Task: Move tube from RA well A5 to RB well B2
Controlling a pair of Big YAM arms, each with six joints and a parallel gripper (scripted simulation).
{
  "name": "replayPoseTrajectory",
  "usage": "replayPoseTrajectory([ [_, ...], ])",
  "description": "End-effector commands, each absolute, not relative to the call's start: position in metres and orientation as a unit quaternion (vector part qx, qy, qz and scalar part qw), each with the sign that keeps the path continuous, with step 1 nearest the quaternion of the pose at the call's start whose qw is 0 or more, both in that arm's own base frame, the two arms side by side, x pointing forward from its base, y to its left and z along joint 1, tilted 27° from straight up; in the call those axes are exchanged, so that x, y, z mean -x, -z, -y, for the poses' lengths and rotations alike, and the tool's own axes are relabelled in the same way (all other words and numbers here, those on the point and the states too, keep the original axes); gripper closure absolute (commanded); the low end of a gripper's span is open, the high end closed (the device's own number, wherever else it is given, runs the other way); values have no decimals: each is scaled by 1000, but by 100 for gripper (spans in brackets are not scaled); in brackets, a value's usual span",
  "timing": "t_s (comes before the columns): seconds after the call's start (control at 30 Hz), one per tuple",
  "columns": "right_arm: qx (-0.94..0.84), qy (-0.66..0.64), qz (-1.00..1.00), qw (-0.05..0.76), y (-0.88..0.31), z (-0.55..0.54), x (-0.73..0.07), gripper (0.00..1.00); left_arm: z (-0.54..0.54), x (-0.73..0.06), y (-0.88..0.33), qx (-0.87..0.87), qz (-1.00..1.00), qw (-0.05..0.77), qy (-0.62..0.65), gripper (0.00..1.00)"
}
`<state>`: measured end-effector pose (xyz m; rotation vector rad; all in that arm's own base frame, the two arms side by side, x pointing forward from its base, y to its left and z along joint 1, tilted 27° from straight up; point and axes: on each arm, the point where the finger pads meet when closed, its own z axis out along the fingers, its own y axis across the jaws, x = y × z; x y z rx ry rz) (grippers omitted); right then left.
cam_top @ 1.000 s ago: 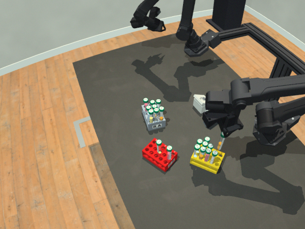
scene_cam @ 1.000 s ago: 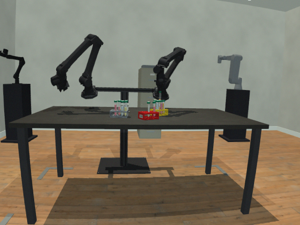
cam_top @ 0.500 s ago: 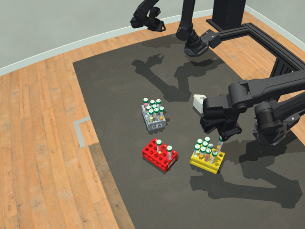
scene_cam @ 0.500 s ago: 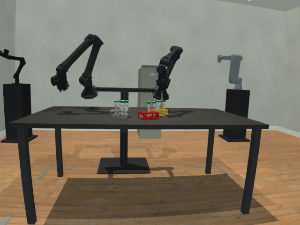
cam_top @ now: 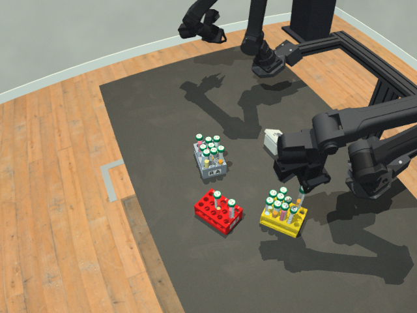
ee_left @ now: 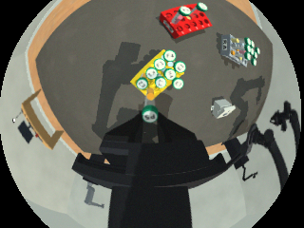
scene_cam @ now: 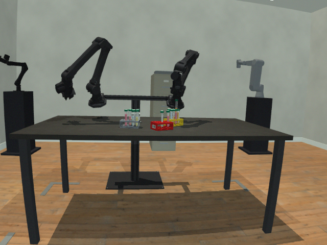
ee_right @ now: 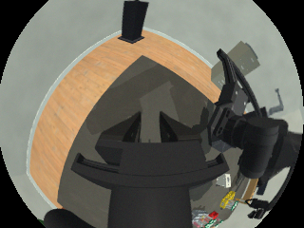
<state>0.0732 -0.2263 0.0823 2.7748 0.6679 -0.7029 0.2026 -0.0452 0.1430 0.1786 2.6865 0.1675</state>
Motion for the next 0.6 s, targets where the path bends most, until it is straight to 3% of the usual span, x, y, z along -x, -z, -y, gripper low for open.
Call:
replayPoseTrajectory([
  [0.0, -940, 234, -223, 109, -88, 232, -77, 70, 50, -213, -163, -64, -967, 240, -52, 100],
  [0.57, -940, 234, -223, 109, -88, 232, -77, 70, 52, -224, -177, -62, -965, 252, -48, 100],
])
